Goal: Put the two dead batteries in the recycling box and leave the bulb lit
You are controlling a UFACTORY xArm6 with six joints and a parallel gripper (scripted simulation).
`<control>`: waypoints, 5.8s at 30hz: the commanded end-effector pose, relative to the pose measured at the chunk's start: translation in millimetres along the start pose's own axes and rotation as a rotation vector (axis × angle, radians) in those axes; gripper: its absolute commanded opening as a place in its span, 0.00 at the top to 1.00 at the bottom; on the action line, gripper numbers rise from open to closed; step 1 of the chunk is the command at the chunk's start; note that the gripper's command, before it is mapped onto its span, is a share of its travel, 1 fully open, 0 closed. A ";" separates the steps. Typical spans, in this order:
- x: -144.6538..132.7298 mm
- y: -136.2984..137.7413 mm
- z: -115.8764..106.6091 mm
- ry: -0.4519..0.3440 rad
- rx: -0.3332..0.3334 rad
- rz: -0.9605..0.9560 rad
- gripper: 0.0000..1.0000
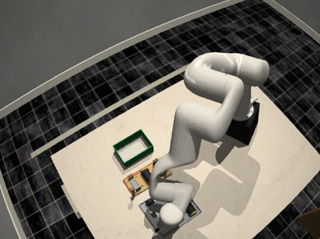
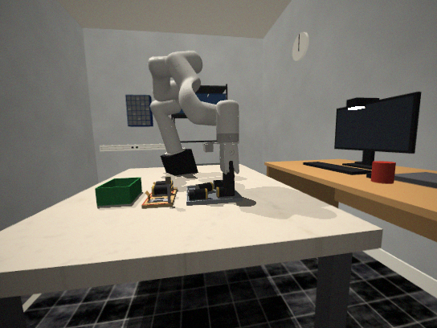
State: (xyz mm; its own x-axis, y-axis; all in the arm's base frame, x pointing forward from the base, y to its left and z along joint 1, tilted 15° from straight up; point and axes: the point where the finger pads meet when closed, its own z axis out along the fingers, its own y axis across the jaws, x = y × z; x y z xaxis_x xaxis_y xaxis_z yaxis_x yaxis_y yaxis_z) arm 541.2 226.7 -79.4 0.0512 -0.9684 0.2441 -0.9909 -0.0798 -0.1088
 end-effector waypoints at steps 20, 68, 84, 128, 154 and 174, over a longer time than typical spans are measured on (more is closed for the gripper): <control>-0.6 -1.5 -3.6 -0.002 0.004 0.000 0.72; -0.4 -1.1 -125.2 -0.002 0.004 -0.022 0.72; -0.4 -1.1 -125.2 -0.001 0.004 -0.167 0.72; -0.4 -1.1 -125.2 0.001 0.004 -1.371 0.72; -0.4 -1.1 -125.2 0.003 0.004 -2.314 0.72; -0.4 -1.1 -125.2 0.005 0.003 -2.848 0.72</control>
State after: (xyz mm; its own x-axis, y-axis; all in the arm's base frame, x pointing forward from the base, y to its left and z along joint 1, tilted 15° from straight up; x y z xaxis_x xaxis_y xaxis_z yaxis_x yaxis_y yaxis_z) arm 525.3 255.4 39.0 0.3201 0.9283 -0.1893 0.9385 -0.2833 0.1975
